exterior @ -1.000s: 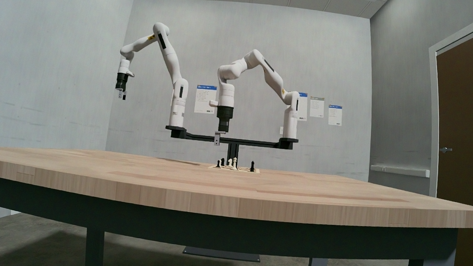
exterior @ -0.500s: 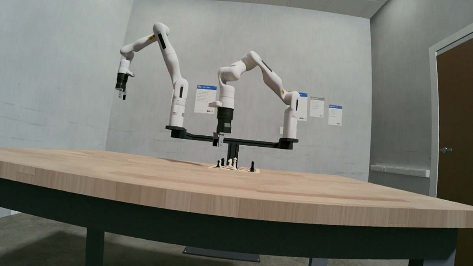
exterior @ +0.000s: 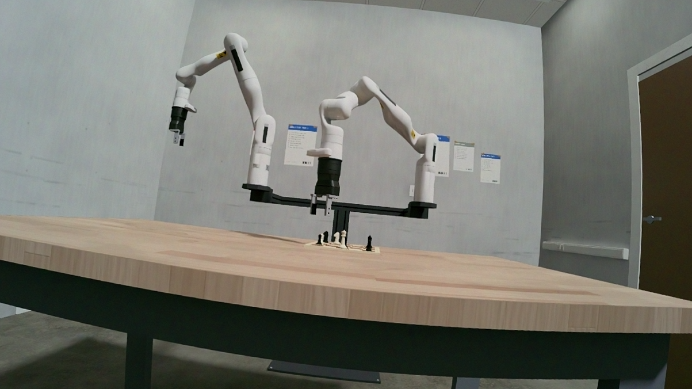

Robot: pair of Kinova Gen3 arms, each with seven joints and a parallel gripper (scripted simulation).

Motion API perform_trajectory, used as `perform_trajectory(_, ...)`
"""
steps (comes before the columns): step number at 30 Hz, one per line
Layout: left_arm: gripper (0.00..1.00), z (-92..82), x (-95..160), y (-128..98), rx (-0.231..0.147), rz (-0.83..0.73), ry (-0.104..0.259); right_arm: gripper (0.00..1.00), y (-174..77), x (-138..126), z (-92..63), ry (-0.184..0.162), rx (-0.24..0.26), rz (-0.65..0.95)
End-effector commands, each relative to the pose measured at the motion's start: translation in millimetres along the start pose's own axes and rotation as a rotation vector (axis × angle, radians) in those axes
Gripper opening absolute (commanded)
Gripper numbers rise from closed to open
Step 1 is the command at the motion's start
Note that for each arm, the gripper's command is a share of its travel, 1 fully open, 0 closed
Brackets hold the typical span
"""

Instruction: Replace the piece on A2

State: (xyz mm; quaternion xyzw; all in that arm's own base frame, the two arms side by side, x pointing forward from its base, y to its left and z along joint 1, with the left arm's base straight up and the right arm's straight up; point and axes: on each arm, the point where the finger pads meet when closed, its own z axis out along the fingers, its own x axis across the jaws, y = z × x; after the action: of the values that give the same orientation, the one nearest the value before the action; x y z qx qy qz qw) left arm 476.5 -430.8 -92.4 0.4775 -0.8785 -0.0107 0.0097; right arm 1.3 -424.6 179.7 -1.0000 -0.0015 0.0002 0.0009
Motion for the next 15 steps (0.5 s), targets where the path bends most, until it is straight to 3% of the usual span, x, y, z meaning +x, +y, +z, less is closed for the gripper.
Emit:
perform_trajectory(1, 1.00, -1.3, -2.0, -1.2, 0.006, -0.095, -0.003, 1.00, 0.4, 0.0, -0.7, 0.000, -0.002, 0.000)
perform_trajectory(15, 1.00, -2.0, -7.6, -1.4, 0.021, -0.336, -0.001, 1.00, 0.4, 0.0, -0.7, 0.000, -0.002, 0.000)
